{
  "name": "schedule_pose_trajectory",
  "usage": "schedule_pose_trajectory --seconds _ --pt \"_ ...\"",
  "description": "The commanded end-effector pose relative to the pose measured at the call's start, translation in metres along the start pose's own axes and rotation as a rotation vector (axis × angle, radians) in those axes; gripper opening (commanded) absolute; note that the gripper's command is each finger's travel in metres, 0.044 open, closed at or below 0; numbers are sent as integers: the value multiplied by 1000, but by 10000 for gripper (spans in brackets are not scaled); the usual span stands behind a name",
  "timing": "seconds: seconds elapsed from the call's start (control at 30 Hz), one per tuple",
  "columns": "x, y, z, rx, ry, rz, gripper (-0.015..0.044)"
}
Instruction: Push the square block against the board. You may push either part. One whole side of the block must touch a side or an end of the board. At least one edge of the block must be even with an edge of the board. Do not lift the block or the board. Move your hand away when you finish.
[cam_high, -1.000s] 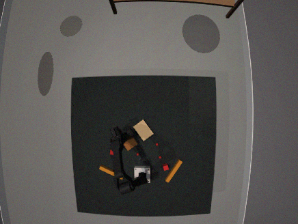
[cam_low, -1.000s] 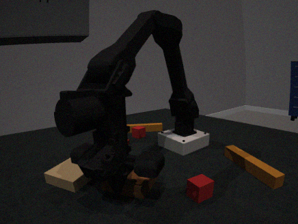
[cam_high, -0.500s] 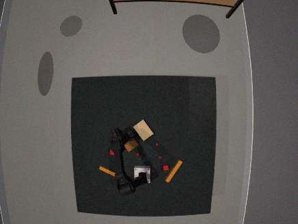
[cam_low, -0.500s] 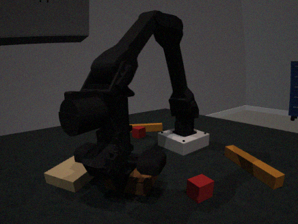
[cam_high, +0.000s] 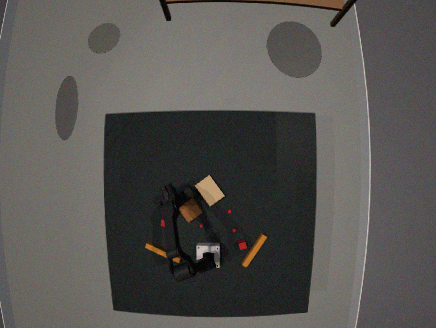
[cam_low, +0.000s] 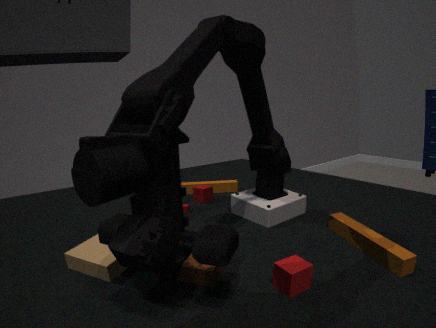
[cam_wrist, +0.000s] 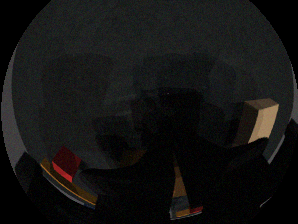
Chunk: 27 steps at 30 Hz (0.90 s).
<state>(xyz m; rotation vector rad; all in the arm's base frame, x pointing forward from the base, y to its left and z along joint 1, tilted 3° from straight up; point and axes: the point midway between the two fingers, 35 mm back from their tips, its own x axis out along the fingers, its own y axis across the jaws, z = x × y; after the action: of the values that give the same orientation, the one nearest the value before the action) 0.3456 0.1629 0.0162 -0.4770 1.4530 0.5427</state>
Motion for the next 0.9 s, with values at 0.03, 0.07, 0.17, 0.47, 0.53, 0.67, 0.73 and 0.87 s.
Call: schedule_pose_trajectory --seconds 0.03,0.07,0.17,0.47,0.53,0.67,0.73,0.87 --pt "1 0 10 5 2 2 0" --pt "1 0 12 5 2 2 0" --pt "1 0 17 5 1 2 0" --pt "-12 0 22 1 -2 0 0" --pt "-41 -1 22 4 0 1 0" --pt "-53 0 22 5 1 2 0" --pt "-53 0 22 5 1 2 0" --pt "-54 -4 7 5 -8 -2 0"
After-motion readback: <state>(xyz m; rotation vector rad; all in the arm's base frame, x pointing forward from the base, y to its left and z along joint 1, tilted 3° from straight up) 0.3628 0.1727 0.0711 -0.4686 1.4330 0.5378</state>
